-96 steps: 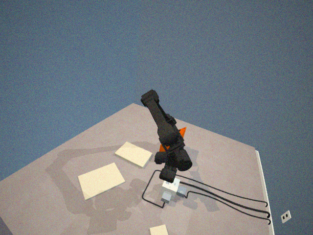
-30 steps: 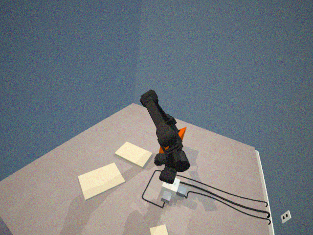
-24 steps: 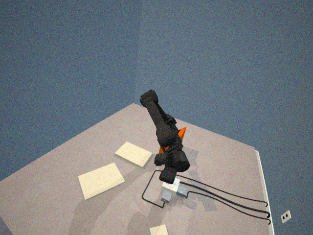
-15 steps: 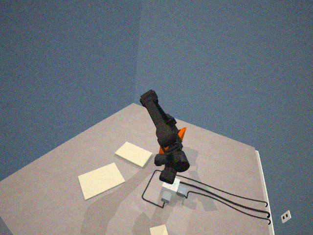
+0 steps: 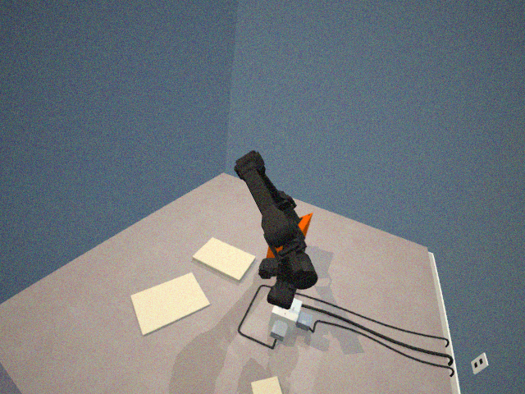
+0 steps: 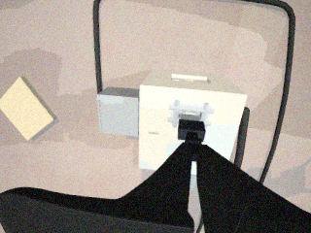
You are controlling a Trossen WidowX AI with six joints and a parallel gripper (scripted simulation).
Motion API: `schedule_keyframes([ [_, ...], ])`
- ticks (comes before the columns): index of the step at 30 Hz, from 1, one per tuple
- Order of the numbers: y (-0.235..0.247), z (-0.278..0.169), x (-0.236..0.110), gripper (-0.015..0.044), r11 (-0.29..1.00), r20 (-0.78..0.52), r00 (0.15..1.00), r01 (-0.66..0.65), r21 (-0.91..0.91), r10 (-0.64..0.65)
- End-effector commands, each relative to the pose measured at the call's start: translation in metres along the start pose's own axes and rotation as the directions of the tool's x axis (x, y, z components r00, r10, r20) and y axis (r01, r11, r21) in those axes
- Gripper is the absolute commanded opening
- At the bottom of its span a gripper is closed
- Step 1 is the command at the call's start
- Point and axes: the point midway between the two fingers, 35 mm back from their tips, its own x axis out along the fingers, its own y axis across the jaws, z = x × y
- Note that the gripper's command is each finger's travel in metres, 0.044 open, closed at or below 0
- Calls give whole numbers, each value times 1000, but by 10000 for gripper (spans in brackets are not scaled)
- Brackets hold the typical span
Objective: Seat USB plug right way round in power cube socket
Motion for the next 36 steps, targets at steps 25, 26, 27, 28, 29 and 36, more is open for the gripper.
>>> schedule_keyframes([
  [25,-1,0,4,0,1000,-3,1000,2,-5,-2],
  [26,-1,0,4,0,1000,-3,1000,2,-5,-2],
  [27,-1,0,4,0,1000,-3,1000,2,-5,-2],
  [28,-1,0,4,0,1000,-3,1000,2,-5,-2],
  [29,-1,0,4,0,1000,-3,1000,2,-5,-2],
  [36,-1,0,5,0,1000,-3,1000,2,-5,-2],
])
